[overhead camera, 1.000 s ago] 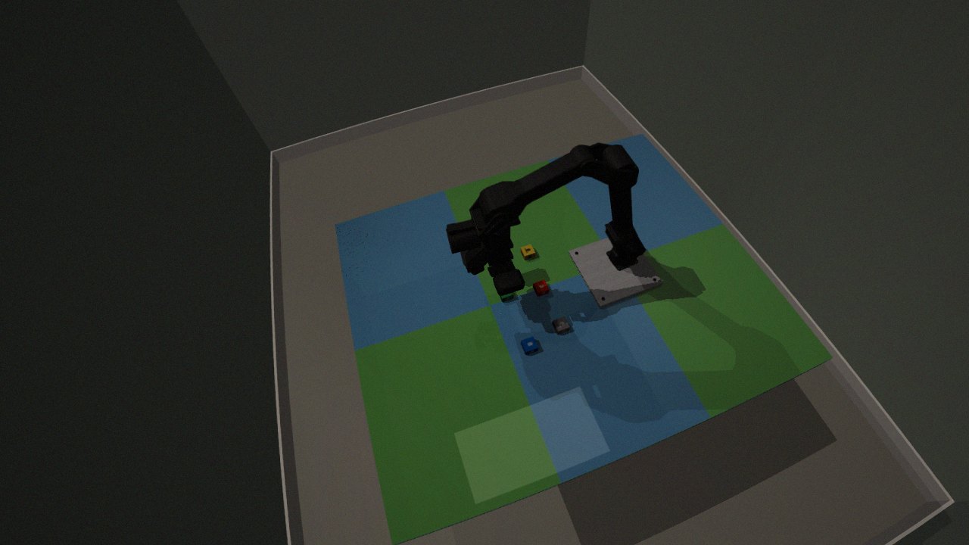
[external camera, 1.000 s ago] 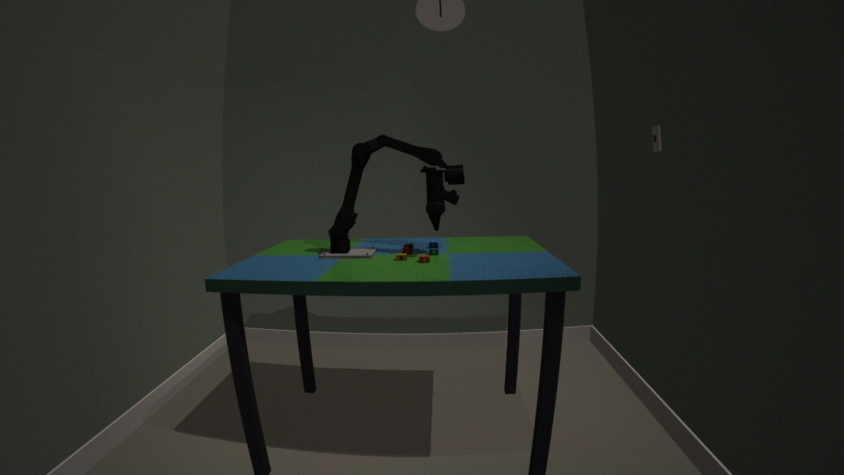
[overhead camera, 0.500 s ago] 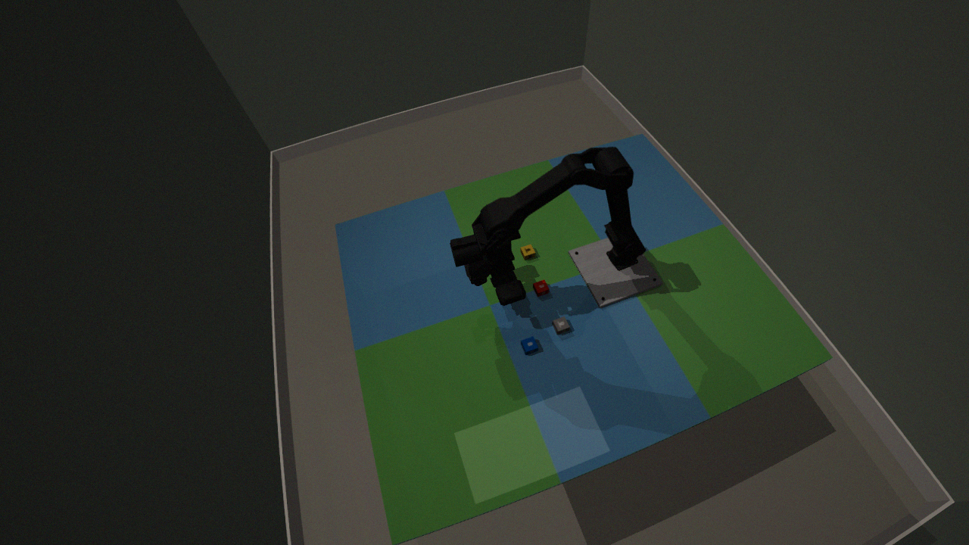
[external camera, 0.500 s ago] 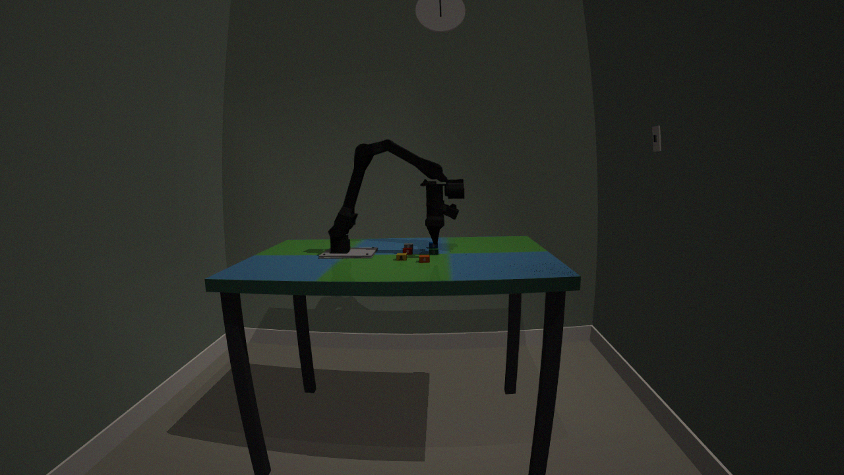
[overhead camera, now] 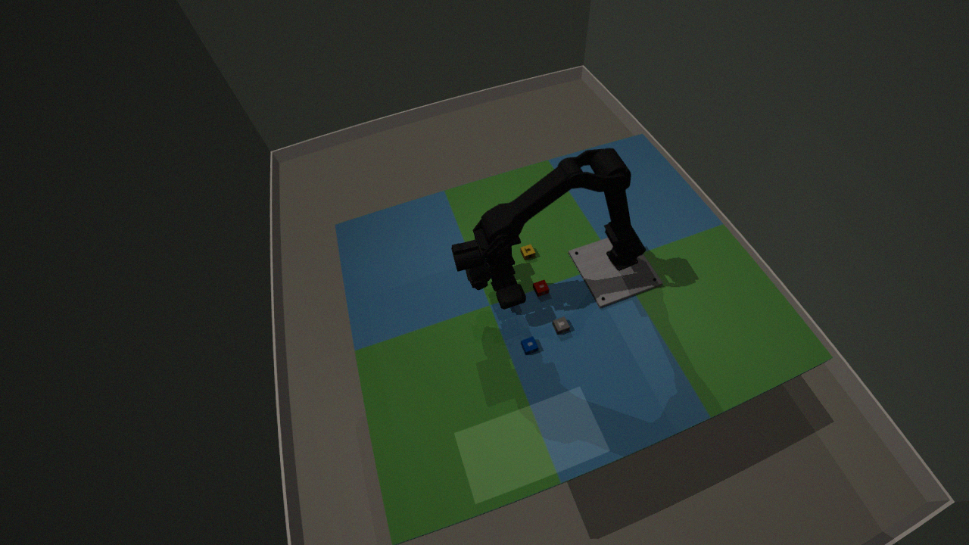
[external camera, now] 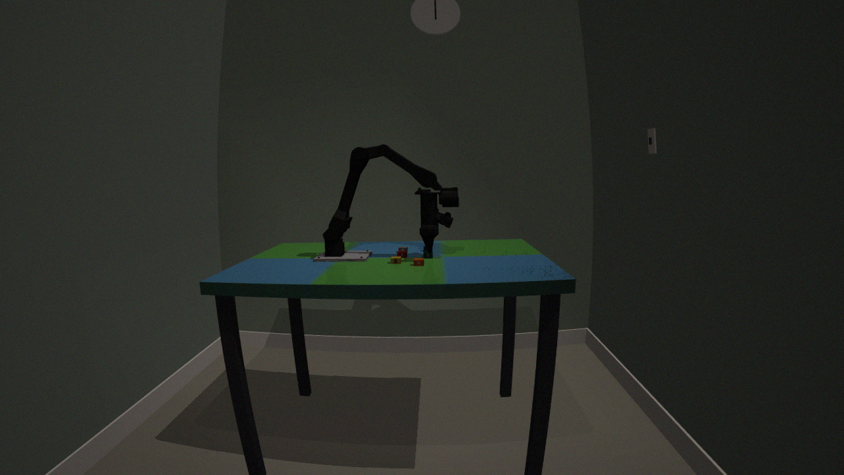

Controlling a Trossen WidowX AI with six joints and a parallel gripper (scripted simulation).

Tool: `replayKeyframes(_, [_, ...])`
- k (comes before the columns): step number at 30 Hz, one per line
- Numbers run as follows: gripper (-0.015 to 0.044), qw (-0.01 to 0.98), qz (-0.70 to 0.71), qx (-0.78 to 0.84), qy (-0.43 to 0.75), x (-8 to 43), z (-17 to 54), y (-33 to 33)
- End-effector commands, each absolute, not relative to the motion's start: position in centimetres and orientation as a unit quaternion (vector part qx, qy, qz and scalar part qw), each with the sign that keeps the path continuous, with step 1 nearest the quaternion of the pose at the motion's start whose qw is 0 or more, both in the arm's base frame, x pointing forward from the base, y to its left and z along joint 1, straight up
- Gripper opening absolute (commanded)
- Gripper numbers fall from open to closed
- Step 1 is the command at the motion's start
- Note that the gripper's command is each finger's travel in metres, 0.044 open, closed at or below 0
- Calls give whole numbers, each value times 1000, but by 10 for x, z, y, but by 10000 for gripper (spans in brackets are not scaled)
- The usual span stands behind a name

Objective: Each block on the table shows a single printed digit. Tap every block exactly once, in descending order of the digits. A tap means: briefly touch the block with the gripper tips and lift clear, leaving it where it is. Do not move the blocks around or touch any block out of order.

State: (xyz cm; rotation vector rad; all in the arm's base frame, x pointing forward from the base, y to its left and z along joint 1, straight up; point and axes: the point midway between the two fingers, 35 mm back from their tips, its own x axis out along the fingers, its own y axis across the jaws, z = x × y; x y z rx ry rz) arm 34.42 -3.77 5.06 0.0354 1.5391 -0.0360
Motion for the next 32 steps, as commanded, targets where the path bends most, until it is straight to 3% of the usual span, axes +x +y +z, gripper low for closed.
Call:
replayKeyframes(1, [20, 718, -16, 16, 696, 344, 53, -38])
replayKeyframes(8, [20, 718, -15, 15, 696, 343, 78, -37])
replayKeyframes(15, [204, 717, -12, 17, 696, 333, 106, 51])
replayKeyframes(23, [400, 716, -9, 21, 698, 275, 146, 163])
replayKeyframes(26, [400, 715, -8, 22, 699, 251, 157, 188])
replayKeyframes(32, [400, 715, -8, 22, 699, 249, 158, 190])
